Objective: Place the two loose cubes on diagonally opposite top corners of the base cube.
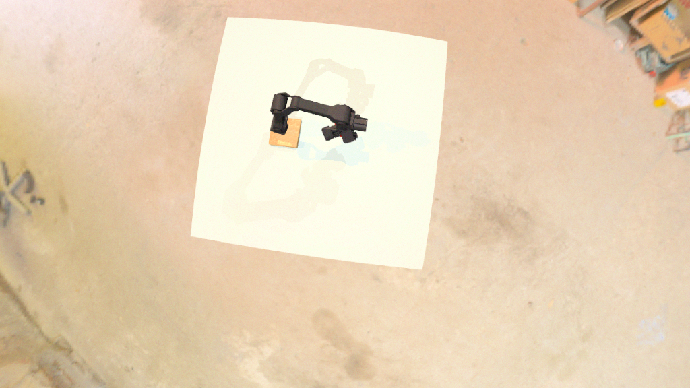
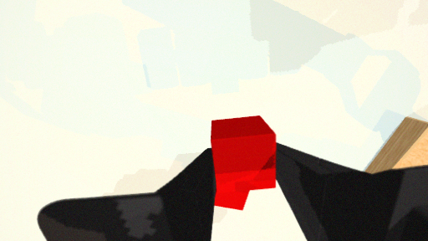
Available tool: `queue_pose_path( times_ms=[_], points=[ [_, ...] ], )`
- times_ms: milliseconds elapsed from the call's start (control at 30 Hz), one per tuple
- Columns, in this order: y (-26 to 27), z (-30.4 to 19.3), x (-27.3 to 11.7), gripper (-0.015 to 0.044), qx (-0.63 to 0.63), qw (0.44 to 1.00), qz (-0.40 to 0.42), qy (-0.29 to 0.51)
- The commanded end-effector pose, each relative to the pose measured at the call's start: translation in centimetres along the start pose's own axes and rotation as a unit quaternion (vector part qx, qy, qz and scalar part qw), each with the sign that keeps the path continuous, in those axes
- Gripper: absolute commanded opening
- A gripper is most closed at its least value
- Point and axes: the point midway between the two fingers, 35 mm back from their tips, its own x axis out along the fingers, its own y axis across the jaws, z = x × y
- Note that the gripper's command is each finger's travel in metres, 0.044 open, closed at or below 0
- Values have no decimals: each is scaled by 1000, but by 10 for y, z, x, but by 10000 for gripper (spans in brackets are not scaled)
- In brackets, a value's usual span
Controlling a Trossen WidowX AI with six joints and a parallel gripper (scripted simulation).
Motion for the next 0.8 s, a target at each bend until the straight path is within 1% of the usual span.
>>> queue_pose_path(
  times_ms=[0,767],
  points=[
    [2,-8,0,105,12,1000,1,-1],
    [14,-64,2,105,87,996,6,3]
  ],
)
